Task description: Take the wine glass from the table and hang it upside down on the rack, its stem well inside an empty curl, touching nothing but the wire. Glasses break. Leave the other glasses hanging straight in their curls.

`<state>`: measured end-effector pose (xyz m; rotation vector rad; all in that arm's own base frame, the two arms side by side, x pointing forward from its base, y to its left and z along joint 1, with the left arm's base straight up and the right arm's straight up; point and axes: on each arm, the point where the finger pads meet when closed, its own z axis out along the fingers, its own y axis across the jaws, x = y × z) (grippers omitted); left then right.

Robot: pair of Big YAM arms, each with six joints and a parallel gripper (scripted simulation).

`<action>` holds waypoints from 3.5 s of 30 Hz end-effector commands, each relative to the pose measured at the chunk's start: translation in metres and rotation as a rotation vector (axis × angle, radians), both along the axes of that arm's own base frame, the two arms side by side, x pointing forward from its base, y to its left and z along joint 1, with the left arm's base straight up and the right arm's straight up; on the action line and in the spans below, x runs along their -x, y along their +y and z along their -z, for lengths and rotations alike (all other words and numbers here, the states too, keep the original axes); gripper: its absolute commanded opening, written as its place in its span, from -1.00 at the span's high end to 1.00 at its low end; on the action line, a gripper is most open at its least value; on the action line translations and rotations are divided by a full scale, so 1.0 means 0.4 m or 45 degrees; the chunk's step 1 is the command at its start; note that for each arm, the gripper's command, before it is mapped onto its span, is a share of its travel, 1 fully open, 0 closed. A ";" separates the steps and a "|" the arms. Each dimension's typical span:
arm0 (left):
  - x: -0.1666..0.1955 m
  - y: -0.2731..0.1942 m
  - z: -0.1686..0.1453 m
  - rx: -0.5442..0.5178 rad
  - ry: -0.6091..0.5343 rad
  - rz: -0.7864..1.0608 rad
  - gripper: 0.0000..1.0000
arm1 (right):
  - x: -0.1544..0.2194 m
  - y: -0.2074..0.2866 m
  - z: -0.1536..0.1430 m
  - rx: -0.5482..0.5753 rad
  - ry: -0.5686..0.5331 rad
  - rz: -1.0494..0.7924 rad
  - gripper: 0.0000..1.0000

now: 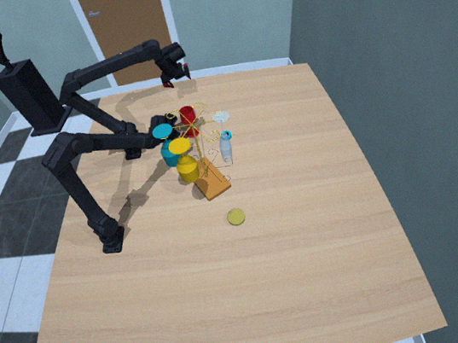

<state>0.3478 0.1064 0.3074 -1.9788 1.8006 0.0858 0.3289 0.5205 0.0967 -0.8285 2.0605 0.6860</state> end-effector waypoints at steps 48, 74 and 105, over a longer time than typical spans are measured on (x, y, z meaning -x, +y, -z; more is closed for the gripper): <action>-0.011 0.004 -0.040 -0.016 -0.050 0.004 -1.00 | -0.106 0.185 -0.141 -0.193 -0.416 -0.228 -1.00; -0.011 0.004 -0.040 -0.016 -0.050 0.004 -1.00 | -0.116 0.192 -0.117 -0.187 -0.411 -0.224 -0.11; -0.011 0.004 -0.040 -0.016 -0.050 0.004 -1.00 | 0.010 -0.088 -0.231 -0.110 0.072 -0.090 -0.51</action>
